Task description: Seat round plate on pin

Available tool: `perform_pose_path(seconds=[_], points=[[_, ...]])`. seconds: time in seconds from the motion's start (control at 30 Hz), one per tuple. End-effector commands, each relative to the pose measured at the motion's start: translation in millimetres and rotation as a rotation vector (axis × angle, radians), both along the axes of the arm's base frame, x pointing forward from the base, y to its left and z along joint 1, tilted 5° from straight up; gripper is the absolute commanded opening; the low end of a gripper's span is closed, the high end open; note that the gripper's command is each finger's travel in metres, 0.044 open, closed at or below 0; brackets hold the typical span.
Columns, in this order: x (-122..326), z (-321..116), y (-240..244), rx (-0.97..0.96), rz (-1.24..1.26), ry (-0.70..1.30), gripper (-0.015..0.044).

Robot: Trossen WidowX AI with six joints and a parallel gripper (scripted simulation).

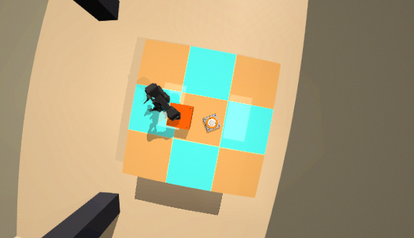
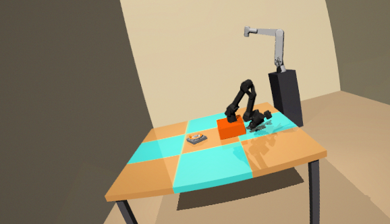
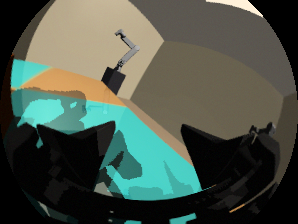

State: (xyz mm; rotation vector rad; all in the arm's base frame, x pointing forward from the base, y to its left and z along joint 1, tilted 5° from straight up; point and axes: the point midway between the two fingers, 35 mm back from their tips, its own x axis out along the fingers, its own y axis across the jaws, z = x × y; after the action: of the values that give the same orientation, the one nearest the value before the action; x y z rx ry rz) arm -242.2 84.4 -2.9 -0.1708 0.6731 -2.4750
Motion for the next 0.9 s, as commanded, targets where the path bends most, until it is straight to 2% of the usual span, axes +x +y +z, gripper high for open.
perform_pose_path(seconds=[0.0,0.07,0.23,0.3,0.47,0.57,0.63,0.87], points=[[1,0,2,-0.001,-0.013,-0.006,0.0374],[7,-3,18,-0.009,-0.113,-0.055,0.0321],[22,-3,111,-0.05,-0.419,-0.15,0.019],[27,-3,123,-0.066,-0.47,-0.168,0.0138],[82,5,212,-0.162,-0.803,-0.253,0.0006],[106,10,236,-0.176,-0.908,-0.266,0.0],[138,20,259,-0.163,-1.031,-0.269,0.0],[235,24,302,-0.363,-1.36,-0.344,0.0]])
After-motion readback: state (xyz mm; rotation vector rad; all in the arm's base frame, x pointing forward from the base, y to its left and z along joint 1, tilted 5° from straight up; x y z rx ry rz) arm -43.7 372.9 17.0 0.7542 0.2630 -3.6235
